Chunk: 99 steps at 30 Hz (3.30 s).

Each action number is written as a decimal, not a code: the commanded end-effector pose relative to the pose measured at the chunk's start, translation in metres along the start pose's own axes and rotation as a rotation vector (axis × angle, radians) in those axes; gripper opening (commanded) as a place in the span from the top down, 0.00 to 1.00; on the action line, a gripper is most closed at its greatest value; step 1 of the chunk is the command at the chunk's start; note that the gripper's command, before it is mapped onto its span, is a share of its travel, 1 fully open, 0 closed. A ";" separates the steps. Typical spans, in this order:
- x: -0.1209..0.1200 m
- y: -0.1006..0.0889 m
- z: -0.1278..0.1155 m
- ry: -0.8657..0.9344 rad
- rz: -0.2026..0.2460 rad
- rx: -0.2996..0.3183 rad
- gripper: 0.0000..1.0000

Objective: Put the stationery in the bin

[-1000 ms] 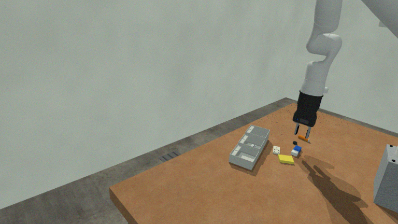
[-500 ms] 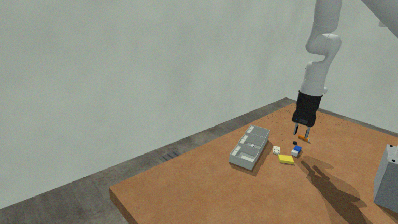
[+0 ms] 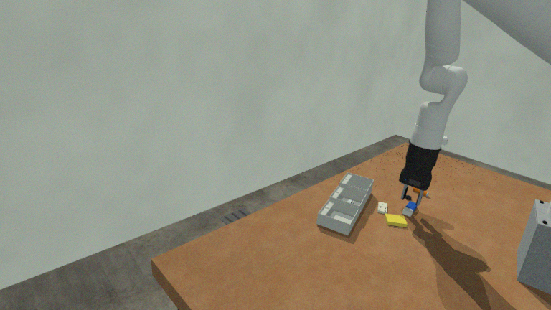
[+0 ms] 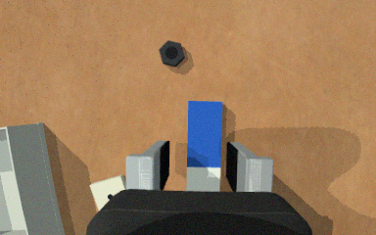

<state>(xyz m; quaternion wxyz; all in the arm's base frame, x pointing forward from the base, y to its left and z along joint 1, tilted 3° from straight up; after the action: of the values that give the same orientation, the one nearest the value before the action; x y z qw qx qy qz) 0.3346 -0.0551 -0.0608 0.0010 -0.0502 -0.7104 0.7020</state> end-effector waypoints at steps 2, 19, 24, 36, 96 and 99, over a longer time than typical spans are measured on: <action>0.005 0.018 0.006 -0.001 -0.008 0.003 0.25; 0.005 0.017 0.004 -0.001 -0.013 0.011 0.25; 0.003 0.017 0.002 0.000 -0.012 0.011 0.25; 0.002 0.030 0.002 -0.001 -0.007 0.002 0.25; 0.004 -0.013 0.006 0.005 -0.012 0.017 0.55; 0.005 -0.023 0.006 0.006 -0.013 0.017 0.55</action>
<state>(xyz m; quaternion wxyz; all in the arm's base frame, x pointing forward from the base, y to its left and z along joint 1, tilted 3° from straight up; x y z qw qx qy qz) 0.3257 -0.0627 -0.0498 0.0094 -0.0438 -0.7047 0.7081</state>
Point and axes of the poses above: the point where the finger pads meet when closed, its own y axis out along the fingers, its own x axis across the jaws, z = x × y, the point moved 2 cm from there along -y, back along the fingers, and after that the axes turned 3 degrees about y, right-handed, at the moved point
